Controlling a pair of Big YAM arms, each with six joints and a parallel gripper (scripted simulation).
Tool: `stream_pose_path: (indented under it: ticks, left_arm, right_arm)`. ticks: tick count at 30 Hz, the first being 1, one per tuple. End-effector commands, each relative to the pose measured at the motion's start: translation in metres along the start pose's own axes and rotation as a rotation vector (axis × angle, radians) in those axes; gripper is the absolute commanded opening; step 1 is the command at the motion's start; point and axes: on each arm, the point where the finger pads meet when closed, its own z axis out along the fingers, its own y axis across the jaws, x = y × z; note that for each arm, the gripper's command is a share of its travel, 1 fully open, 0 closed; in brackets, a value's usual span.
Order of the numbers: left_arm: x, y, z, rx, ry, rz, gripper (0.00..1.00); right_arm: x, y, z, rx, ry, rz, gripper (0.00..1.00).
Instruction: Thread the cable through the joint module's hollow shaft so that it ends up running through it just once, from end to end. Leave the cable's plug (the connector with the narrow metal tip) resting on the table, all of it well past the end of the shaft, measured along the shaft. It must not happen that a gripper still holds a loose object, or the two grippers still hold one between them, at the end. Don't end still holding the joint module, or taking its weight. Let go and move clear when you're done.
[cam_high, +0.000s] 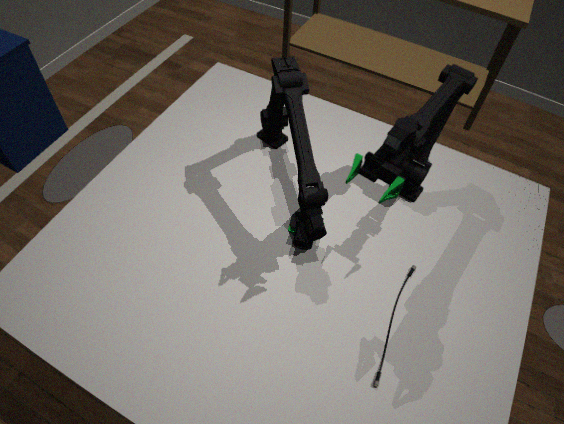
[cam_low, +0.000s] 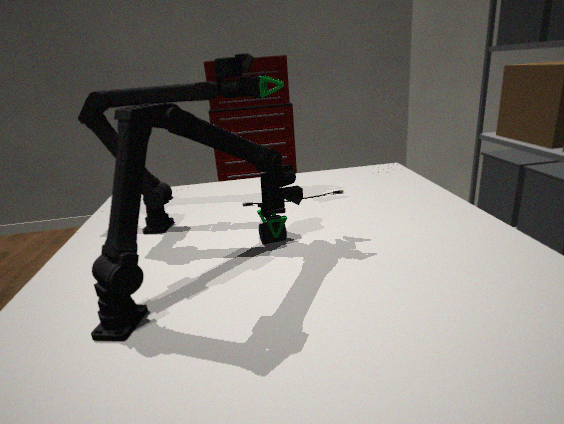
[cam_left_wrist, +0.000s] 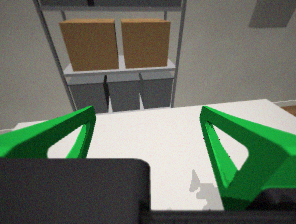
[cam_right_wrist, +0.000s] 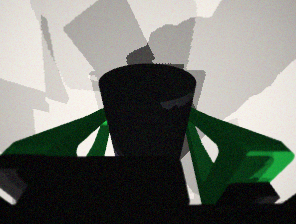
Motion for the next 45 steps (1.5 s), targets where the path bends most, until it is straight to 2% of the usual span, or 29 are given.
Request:
stream_pose_path:
  ticks: [1,30,45]
  left_arm:
    - [-0.0125,-0.0034,-0.0009,0.004,-0.035,0.014,1.0]
    - [-0.0125,-0.0034,-0.0009,0.004,-0.035,0.014,1.0]
    - [-0.0125,-0.0034,-0.0009,0.004,-0.035,0.014,1.0]
  right_arm:
    - [-0.028,0.0239,-0.0744,-0.076,-0.144,-0.061,0.7]
    - [-0.0285,0.0244,-0.0756,-0.068,-0.167,-0.29,0.7]
    - [-0.0277,0.0241,-0.0759,-0.065,-0.166,-0.345,0.7]
